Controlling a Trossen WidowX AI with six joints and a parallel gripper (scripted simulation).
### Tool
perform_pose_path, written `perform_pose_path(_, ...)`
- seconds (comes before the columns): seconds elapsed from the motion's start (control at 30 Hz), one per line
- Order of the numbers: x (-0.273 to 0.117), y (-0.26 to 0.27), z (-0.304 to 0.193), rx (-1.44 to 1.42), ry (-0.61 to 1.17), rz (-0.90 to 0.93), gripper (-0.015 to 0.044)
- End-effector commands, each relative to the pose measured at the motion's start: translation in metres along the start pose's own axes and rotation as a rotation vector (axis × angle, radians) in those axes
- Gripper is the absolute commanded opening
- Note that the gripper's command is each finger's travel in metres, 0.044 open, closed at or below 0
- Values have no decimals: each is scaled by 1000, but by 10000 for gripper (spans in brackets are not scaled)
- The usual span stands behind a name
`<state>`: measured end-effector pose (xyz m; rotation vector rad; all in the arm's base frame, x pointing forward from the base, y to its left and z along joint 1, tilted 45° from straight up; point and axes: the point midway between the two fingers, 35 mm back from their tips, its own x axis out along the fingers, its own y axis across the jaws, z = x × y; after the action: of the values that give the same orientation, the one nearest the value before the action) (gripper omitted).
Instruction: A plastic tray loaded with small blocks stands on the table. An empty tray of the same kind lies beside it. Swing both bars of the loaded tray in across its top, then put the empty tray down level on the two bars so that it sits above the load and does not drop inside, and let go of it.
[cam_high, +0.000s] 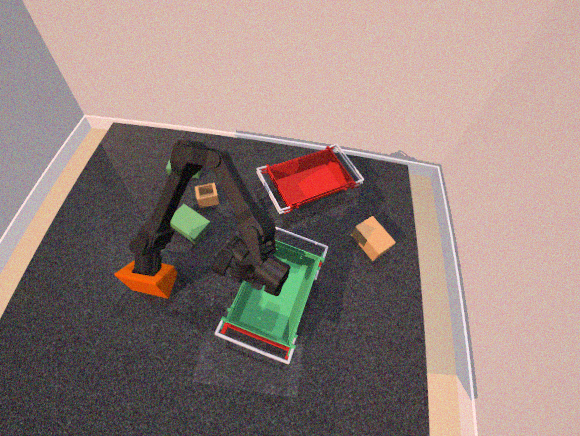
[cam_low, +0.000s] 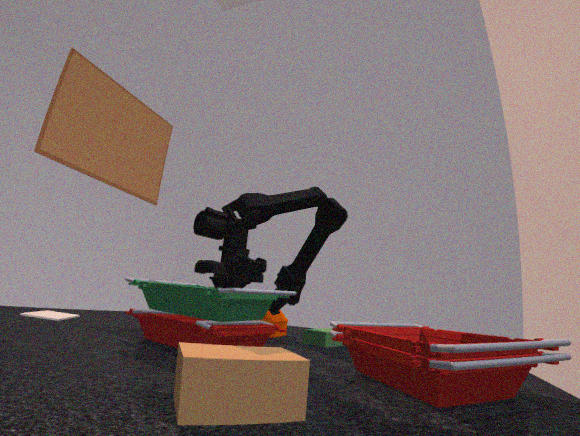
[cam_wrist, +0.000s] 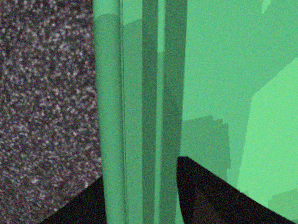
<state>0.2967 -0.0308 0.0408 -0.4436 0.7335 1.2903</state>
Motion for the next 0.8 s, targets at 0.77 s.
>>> perform_pose_path(0.77, 4, 4, 1, 2, 2, 19, 117)
